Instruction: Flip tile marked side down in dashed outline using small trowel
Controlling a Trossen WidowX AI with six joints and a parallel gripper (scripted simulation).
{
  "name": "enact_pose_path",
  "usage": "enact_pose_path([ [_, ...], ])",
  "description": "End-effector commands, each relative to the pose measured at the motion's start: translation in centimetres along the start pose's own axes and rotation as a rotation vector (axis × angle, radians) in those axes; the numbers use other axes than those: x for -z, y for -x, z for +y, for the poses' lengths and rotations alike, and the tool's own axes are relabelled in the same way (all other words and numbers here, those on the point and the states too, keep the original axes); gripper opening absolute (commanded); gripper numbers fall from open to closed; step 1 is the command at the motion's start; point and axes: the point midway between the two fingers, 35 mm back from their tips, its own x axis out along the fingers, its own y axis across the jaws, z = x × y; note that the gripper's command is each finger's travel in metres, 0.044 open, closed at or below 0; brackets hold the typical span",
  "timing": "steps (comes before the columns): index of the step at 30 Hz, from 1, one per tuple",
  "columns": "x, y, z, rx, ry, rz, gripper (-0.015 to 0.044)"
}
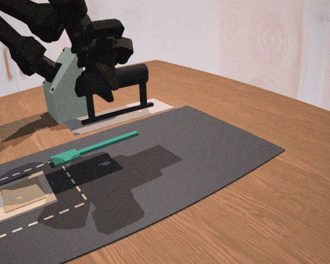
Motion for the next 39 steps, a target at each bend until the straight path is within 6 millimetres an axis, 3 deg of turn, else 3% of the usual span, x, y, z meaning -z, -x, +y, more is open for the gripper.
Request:
enact_pose_path([
  [1,-0.1,0.1,-0.3,0.007,-0.010,-0.001,0.0000],
  [32,-0.1,0.0,-0.1,0.000,0.004,-0.003,0.0000],
  [39,-3.0,-1.5,-0.3,-0.022,0.173,-0.135,0.0000],
])
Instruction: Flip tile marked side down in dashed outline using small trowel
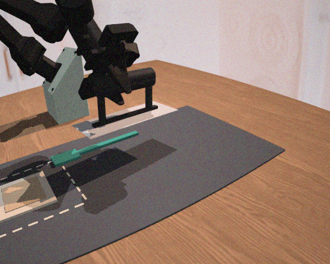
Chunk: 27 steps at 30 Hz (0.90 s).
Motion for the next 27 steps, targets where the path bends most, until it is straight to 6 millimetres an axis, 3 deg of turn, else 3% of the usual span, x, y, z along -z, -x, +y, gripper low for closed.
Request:
enact_pose_path([
  [1,-1.6,-0.8,-0.8,0.005,0.089,-0.075,0.0000],
  [15,-7.9,-3.3,-0.7,-0.013,0.431,-0.401,0.0000],
  [27,-13.2,-4.1,0.4,0.013,0.673,-0.715,0.0000],
])
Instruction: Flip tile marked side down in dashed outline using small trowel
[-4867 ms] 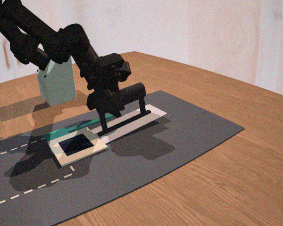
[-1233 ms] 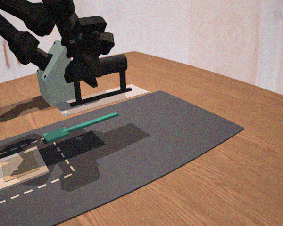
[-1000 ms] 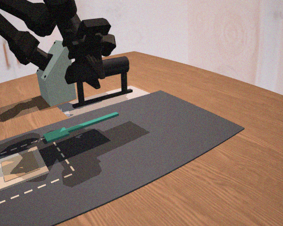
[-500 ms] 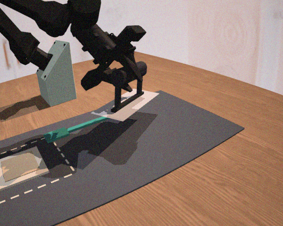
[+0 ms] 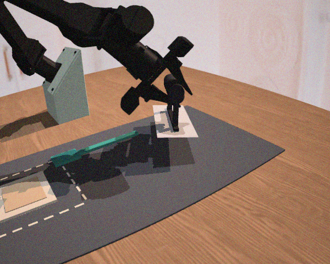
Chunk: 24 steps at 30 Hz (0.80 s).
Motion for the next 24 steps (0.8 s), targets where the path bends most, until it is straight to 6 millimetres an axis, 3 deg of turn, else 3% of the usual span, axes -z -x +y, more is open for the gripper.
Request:
enact_pose_path([
  [1,-1.0,-0.9,-0.9,0.034,0.080,-0.091,0.0000],
  [10,-3.6,-2.5,-1.9,0.102,0.222,-0.296,0.0000],
  [24,-3.7,-3.4,-1.0,0.103,0.224,-0.300,0.0000],
])
